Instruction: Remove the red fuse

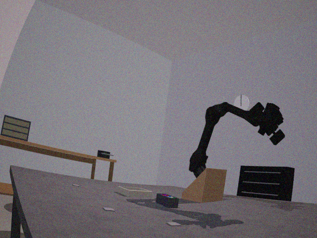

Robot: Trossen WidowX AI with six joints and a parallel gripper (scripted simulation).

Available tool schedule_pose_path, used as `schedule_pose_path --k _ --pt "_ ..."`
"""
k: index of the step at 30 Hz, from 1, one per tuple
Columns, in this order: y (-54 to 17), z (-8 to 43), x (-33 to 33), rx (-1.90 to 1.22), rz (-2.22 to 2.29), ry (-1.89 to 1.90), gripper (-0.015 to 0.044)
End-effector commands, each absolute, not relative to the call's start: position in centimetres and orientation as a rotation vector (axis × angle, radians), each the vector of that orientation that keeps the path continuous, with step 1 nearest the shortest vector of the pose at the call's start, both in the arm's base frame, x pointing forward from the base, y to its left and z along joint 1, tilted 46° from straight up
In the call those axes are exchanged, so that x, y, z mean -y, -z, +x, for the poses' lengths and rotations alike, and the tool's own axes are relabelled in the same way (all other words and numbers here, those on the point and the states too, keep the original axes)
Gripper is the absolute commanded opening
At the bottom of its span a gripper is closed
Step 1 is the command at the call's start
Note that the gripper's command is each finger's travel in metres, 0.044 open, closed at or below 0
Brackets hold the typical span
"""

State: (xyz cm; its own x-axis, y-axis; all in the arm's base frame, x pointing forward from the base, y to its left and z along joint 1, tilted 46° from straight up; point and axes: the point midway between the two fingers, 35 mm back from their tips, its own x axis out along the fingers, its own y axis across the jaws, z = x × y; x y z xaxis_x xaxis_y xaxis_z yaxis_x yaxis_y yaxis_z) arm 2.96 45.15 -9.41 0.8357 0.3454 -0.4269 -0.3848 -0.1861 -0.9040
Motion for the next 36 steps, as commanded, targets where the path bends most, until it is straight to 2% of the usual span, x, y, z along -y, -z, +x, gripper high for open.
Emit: schedule_pose_path --k 1,9,17,26,36 --pt "9.0 8.6 -42.8 -0.213 -1.566 -0.567 0.0072" --pt "7.4 20.4 -34.2 -0.629 -1.316 -0.279 0.0072" --pt "5.6 27.6 -21.8 -0.99 -0.977 0.113 0.0072" --pt "2.2 28.4 -6.8 -1.275 -0.537 0.64 0.0072" --pt "2.4 28.1 -6.0 -1.291 -0.505 0.68 0.0072"
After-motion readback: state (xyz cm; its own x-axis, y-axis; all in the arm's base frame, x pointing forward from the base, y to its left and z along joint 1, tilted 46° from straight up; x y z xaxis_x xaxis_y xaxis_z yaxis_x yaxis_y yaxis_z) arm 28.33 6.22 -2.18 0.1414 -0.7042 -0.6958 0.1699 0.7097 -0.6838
